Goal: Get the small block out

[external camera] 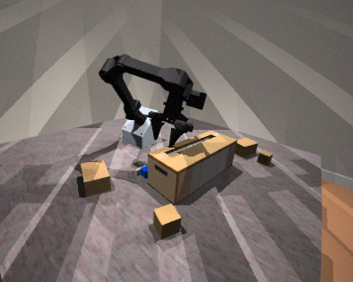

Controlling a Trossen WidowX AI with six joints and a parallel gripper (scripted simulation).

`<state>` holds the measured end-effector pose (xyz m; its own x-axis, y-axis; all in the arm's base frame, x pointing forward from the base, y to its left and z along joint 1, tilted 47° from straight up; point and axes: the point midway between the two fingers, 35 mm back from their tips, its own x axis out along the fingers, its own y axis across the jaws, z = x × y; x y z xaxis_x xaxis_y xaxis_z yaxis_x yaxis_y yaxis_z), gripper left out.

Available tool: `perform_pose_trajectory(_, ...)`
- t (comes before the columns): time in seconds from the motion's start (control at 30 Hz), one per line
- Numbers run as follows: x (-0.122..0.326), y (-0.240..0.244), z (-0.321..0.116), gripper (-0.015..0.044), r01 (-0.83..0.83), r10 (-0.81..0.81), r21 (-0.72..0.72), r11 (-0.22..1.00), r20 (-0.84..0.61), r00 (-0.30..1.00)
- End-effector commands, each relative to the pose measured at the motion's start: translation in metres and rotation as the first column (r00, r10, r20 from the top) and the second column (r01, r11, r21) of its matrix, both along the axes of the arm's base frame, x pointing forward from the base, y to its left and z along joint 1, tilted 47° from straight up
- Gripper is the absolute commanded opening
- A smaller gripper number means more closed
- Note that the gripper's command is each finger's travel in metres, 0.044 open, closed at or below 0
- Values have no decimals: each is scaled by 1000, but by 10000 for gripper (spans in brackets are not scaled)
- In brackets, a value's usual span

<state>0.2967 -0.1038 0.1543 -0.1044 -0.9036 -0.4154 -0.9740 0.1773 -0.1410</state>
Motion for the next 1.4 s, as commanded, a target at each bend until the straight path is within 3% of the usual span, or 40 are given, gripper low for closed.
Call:
perform_pose_trajectory(0.0,-1,4,3,400,12,-12,0,1000,-6,1000)
perform_pose_trajectory(0.1,-1,1,2,348,31,-31,0,1000,74,997)
perform_pose_trajectory(0.17,-5,0,4,295,119,-118,15,993,276,954)
perform_pose_trajectory(0.23,-9,-2,6,285,211,-211,54,976,481,851)
perform_pose_trajectory(0.4,-17,-5,11,285,385,-392,239,891,833,391)
perform_pose_trajectory(0.53,-23,-7,15,285,428,-449,442,789,889,-90)
perform_pose_trajectory(0.7,-30,-9,19,285,338,-391,682,649,680,-621)
perform_pose_trajectory(0.9,-35,-10,23,285,183,-261,814,551,377,-889)
perform_pose_trajectory(1.13,-40,-12,28,285,-55,-41,885,463,-41,-998)
perform_pose_trajectory(1.37,-44,-13,32,285,-303,215,856,418,-417,-883)
